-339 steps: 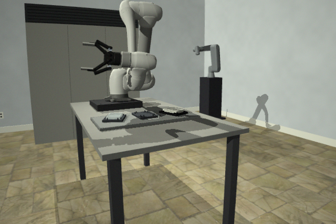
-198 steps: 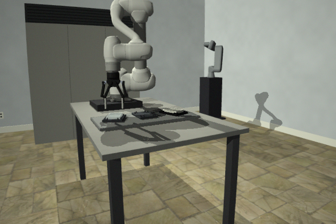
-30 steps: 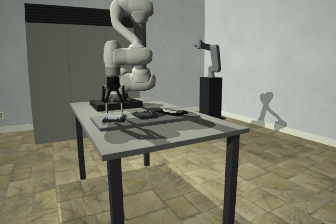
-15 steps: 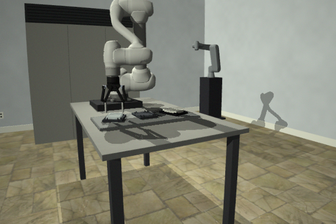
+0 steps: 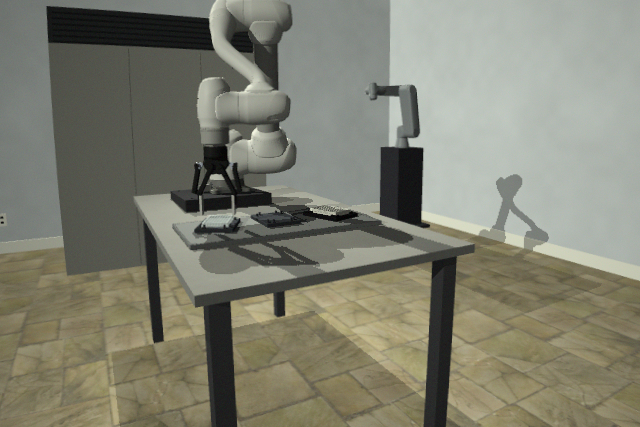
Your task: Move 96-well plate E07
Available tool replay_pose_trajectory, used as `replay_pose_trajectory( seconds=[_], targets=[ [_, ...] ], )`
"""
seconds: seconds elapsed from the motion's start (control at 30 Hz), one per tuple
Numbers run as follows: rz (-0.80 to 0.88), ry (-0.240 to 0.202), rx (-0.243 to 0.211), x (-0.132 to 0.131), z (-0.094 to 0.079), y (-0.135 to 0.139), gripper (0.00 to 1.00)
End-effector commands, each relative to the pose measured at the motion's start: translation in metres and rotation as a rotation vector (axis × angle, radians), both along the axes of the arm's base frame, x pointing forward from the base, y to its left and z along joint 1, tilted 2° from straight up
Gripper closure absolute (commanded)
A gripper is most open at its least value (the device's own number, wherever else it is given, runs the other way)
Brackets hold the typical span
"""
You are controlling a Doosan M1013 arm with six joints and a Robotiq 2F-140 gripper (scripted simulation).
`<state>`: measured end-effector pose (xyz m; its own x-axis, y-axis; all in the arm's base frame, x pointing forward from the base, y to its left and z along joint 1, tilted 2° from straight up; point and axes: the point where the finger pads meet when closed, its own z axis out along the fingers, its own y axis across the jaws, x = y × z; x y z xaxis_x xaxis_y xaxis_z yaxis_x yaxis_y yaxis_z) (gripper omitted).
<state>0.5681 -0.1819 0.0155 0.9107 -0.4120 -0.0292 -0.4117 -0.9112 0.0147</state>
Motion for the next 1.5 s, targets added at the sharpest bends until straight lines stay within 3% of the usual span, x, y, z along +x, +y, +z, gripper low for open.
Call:
replay_pose_trajectory(
  seconds=[0.0, 1.47],
  targets=[
    [0.000, 0.000, 0.000, 0.0000, 0.0001, 0.0000, 0.34],
    [0.000, 0.000, 0.000, -0.0002, -0.0054, 0.0000, 0.34]
  ],
)
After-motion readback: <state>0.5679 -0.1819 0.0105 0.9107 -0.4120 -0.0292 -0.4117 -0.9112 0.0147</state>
